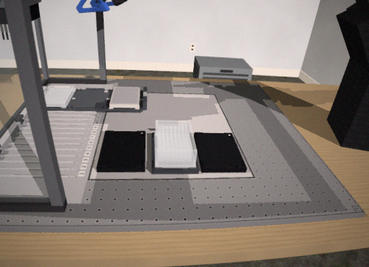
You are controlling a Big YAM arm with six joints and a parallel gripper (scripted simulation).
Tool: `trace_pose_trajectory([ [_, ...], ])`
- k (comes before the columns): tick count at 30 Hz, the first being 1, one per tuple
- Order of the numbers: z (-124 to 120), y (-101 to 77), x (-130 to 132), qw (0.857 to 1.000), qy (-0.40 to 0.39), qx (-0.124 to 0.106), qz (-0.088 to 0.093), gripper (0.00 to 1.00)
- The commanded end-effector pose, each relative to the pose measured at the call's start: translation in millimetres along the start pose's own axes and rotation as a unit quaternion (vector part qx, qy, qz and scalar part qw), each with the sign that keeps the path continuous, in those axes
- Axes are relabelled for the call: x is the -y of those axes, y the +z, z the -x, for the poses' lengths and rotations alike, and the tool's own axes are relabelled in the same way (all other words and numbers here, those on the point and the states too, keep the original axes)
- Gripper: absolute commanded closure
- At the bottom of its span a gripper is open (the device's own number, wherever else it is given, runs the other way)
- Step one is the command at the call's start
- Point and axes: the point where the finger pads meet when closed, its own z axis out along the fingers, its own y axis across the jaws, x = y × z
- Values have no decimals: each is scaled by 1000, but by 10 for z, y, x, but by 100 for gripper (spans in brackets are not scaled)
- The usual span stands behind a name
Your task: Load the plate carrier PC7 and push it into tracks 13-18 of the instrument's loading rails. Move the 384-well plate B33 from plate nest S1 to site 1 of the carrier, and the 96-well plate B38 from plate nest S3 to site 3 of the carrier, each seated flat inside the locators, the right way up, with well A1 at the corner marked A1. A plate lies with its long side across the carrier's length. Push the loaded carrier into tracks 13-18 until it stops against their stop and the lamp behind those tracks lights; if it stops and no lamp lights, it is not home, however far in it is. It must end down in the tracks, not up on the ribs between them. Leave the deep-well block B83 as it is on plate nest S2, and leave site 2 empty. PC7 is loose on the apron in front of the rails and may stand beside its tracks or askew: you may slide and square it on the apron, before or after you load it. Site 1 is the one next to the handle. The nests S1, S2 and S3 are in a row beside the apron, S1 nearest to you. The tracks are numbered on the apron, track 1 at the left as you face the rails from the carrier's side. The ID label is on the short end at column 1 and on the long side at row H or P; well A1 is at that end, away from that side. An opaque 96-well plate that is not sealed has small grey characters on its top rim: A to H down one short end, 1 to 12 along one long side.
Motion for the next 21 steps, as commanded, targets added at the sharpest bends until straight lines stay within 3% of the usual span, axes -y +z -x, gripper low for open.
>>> trace_pose_trajectory([
  [1, 179, -135, 142, 1000, 3, 28, -9, 0],
  [14, -105, -566, 254, 1000, 3, 26, -9, 0],
  [16, -105, -566, 254, 1000, 3, 26, -9, 0],
  [17, -239, -571, 255, 1000, 2, 16, -8, 0],
  [18, -149, -632, 272, 1000, 2, 26, -9, 0],
  [21, -214, -732, 297, 1000, 2, 26, -9, 0],
])
